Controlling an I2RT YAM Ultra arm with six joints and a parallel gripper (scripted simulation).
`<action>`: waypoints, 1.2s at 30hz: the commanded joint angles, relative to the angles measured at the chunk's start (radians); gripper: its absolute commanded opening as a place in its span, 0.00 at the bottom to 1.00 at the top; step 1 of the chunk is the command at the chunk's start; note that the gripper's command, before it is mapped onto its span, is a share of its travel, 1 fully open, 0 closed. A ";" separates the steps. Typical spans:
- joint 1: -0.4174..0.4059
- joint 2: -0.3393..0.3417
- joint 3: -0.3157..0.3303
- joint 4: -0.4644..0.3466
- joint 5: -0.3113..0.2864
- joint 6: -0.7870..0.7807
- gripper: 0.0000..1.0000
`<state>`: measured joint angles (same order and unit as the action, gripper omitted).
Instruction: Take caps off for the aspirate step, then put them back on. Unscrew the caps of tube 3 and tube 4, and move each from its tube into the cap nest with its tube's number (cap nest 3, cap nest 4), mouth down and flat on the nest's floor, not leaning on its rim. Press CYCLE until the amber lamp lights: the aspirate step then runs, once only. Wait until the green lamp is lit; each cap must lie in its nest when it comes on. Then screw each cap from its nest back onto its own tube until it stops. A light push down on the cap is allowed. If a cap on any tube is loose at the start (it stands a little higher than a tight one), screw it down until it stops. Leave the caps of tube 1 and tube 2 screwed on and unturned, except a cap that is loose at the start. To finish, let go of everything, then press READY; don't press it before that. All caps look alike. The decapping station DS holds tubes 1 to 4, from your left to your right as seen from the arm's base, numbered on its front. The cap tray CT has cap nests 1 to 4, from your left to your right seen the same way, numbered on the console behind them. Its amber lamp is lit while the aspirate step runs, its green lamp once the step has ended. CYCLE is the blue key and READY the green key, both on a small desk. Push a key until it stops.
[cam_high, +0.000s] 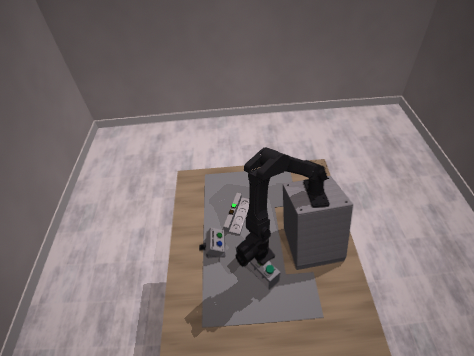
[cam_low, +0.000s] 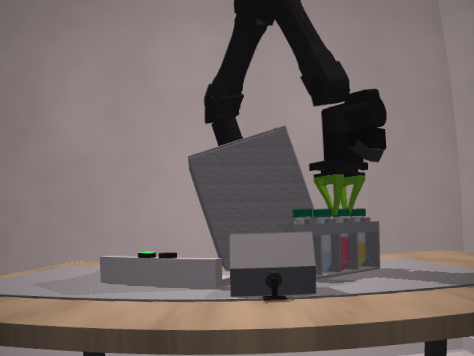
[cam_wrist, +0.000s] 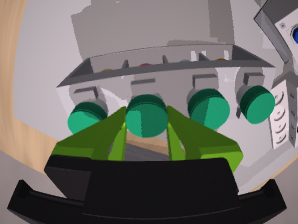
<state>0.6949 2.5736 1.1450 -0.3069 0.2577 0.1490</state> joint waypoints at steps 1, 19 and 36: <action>0.001 -0.007 0.001 0.002 -0.001 0.098 0.00; 0.001 -0.007 0.001 0.002 -0.001 0.098 0.49; 0.033 -0.134 -0.007 -0.125 -0.007 0.131 0.49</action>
<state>0.7128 2.4805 1.1362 -0.4030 0.2516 0.2710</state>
